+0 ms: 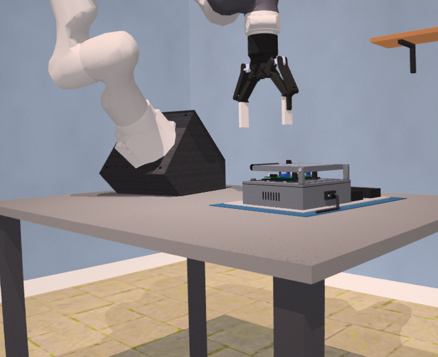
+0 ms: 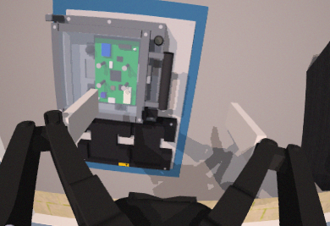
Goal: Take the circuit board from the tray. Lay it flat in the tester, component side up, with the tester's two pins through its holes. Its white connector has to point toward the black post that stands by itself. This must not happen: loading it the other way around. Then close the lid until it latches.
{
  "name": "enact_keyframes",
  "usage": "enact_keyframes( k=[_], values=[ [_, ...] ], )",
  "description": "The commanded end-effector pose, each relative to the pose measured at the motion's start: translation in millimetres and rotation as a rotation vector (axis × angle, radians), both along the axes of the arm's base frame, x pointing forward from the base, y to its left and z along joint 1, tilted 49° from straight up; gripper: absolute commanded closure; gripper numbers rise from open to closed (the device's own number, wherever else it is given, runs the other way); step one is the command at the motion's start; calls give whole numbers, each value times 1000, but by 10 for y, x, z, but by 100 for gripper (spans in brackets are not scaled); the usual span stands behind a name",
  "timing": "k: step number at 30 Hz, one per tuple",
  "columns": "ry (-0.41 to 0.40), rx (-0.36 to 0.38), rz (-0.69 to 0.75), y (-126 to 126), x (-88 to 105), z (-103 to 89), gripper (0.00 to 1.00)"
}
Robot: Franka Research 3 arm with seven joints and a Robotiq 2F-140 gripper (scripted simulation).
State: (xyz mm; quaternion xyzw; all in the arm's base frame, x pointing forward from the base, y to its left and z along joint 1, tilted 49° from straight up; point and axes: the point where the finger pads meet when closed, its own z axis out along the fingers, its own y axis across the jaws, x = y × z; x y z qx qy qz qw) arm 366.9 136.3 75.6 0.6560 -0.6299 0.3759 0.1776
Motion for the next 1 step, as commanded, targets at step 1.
enact_keyframes(
  k=[1],
  values=[
    [1, 2, -3, 9, -6, 5, 0]
  ],
)
